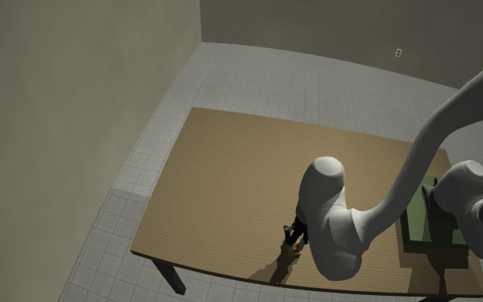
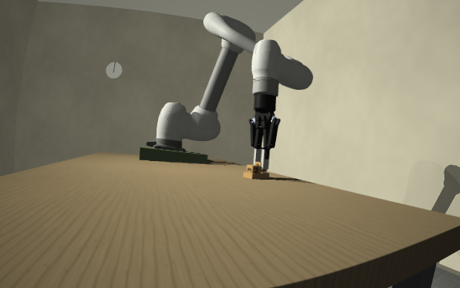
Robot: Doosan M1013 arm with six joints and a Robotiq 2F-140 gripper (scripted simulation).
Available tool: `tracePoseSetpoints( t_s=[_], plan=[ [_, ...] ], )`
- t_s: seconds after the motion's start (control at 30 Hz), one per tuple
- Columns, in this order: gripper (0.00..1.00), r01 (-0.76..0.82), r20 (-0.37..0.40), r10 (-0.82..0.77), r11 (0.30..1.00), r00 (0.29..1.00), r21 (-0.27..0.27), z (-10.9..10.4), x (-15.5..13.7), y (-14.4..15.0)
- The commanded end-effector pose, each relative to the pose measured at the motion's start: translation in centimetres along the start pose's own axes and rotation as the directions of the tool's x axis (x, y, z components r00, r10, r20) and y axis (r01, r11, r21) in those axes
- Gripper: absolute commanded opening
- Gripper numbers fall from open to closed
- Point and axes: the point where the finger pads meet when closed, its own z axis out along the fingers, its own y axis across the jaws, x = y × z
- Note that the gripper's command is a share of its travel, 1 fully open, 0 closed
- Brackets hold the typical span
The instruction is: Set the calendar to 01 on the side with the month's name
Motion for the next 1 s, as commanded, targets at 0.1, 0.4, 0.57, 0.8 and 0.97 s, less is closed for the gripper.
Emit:
tracePoseSetpoints(
  t_s=[0.1,0.4,0.57,0.8,0.97],
  plan=[
    [0.25,0.000,0.000,0.000,1.000,1.000,0.000,-0.01,0.00,0.00],
    [0.25,0.000,0.000,0.000,1.000,1.000,0.000,0.17,0.00,0.00],
    [0.25,0.000,0.000,0.000,1.000,1.000,0.000,0.39,0.00,0.00],
    [0.25,0.000,0.000,0.000,1.000,1.000,0.000,0.63,0.00,0.00],
    [0.25,0.000,0.000,0.000,1.000,1.000,0.000,0.84,0.00,0.00]
  ],
)
